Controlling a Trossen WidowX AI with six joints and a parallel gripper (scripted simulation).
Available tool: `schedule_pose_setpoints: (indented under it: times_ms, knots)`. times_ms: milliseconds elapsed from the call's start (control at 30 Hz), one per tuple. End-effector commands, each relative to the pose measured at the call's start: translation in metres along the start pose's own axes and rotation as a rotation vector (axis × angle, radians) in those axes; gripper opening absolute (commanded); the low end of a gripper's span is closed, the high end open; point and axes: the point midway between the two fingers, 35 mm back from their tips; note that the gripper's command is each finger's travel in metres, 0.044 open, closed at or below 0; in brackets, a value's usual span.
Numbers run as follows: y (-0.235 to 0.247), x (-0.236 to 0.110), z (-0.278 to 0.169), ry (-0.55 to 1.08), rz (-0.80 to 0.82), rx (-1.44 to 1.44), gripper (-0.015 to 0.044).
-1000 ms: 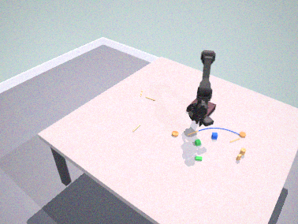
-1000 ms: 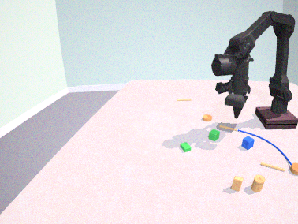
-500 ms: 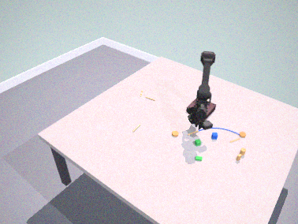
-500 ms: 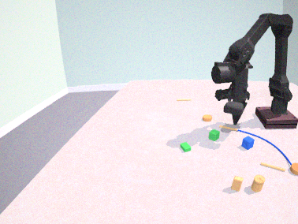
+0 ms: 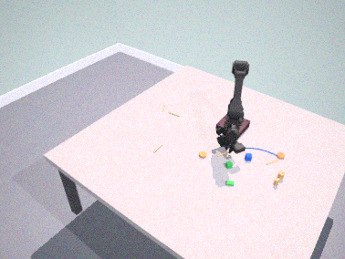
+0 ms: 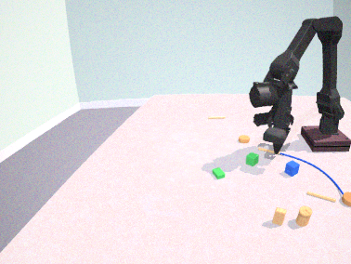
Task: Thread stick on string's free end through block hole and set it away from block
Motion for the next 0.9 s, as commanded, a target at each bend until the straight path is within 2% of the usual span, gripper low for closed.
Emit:
schedule_pose_setpoints:
  times_ms: [0,200,367,867]
  knots:
    - [-0.0020,0.0071,-0.0015,0.004,-0.006,-0.003,0.0123]
    - [-0.0021,0.0073,-0.0016,0.004,-0.006,-0.003,0.0123]
    - [-0.0013,0.0059,-0.0011,0.003,-0.004,0.000,0.0000]
    - [-0.0005,-0.0021,-0.0005,0.003,-0.004,0.000,0.0000]
Point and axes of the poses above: the point midway between the two fingers, 35 mm back from their tips, its own x axis out along the fingers, its own y axis across the jaws, z = x × y, and after that the axes turned 1 degree about x, right-handed
